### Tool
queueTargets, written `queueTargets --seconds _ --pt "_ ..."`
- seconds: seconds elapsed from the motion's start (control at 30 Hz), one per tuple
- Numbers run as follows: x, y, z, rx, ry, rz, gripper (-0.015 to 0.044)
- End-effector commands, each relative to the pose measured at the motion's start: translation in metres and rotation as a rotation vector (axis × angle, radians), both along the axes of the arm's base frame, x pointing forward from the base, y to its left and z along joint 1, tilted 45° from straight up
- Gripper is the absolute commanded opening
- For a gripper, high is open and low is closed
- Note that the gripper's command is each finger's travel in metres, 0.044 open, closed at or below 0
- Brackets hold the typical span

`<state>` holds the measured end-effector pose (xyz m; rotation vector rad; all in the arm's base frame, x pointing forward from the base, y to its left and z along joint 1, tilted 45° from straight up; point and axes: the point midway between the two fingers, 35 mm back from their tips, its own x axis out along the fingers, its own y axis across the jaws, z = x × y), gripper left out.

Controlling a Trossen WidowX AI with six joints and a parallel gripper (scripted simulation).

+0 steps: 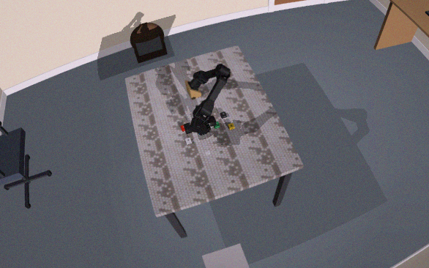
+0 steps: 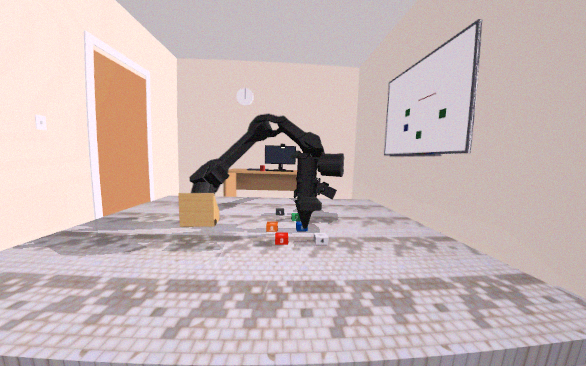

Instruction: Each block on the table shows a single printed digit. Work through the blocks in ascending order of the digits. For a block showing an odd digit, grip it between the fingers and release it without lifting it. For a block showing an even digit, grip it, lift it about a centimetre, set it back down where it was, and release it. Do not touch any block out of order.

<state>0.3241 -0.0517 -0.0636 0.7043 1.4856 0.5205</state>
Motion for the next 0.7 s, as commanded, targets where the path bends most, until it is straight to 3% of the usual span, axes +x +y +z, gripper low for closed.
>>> queueTargets --seconds 0.0,0.67 --pt "0.001 -0.0051 0.0047 -0.002 -0.006 0.0 0.012" --pt "0.0008 -0.0075 0.0071 -0.002 -0.005 0.0 0.012"
